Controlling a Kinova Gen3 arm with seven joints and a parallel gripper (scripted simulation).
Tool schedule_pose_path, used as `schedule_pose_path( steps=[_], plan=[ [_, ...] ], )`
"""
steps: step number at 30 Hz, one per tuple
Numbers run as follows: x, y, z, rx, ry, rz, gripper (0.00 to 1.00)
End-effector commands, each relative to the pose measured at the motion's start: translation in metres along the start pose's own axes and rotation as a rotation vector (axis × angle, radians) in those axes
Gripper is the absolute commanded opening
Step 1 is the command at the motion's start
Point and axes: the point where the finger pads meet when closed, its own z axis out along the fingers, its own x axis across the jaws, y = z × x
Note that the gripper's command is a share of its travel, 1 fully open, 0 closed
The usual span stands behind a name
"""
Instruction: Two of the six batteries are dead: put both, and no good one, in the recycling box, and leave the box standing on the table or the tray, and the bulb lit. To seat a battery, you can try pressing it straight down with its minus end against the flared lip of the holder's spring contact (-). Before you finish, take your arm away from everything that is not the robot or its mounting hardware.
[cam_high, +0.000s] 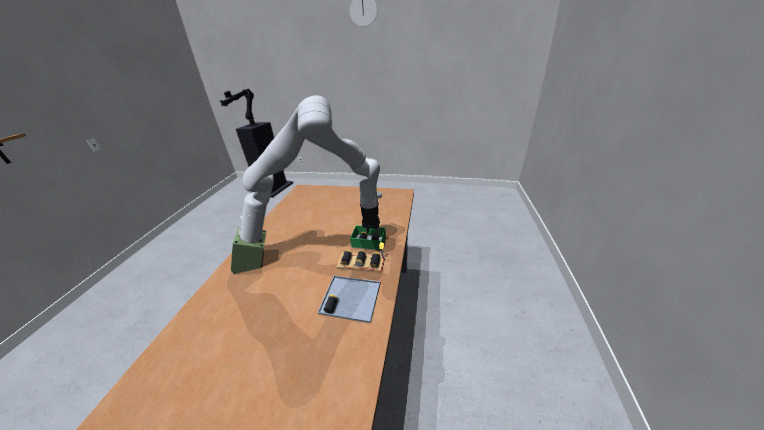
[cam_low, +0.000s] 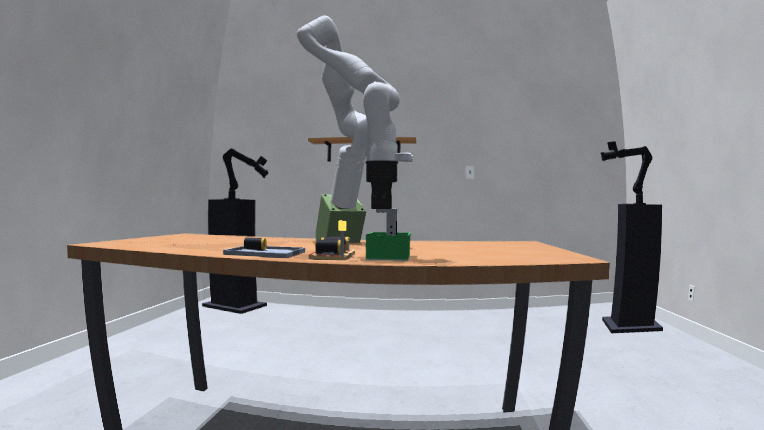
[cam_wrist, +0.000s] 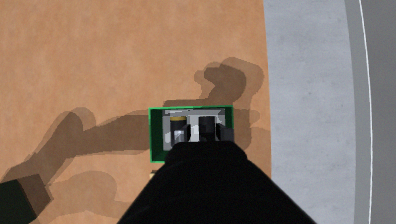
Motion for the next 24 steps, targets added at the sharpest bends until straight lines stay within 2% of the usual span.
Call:
schedule_pose_path(
  steps=[1, 9, 24],
  plan=[
    [0.007, 0.007, -0.017, -0.01, 0.019, 0.009, 0.9],
    [0.007, 0.007, -0.039, -0.01, 0.019, 0.009, 0.9],
    [0.007, 0.007, -0.041, -0.01, 0.019, 0.009, 0.9]
  ],
)
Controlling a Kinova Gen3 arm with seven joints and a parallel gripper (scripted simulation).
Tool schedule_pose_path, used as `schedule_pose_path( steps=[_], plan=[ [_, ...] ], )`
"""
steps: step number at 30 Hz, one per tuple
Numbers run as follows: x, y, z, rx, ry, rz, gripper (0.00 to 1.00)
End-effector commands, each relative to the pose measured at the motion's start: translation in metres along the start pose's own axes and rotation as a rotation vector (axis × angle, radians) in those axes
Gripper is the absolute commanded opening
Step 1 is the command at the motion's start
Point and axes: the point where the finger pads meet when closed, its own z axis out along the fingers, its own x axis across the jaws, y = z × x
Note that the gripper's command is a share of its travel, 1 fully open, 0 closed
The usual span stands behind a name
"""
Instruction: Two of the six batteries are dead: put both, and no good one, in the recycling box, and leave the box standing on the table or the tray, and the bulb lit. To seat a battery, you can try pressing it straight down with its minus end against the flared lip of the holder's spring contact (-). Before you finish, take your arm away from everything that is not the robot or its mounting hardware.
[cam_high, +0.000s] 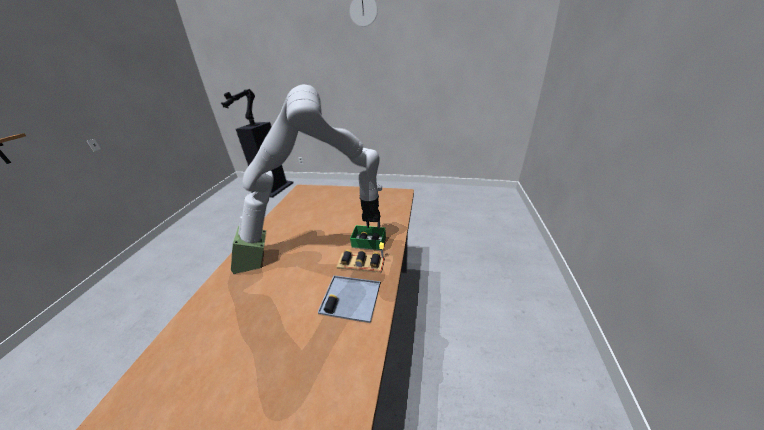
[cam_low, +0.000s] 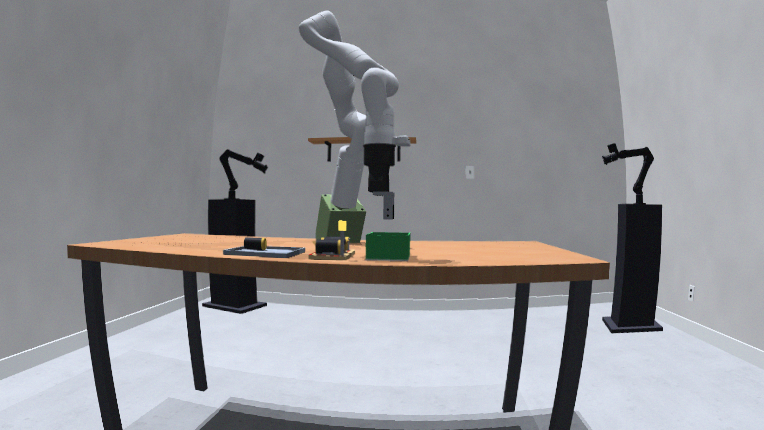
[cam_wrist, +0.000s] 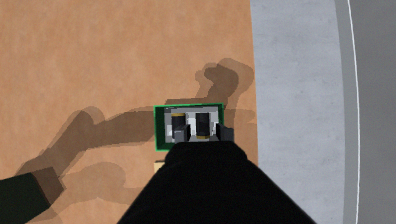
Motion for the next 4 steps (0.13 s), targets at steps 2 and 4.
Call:
schedule_pose_path(
  steps=[2, 4],
  plan=[
    [0.0005, 0.0, -0.0005, 0.0, 0.002, 0.0, 0.9],
    [0.0005, 0.0, -0.0005, 0.0, 0.002, 0.0, 0.9]
  ],
)
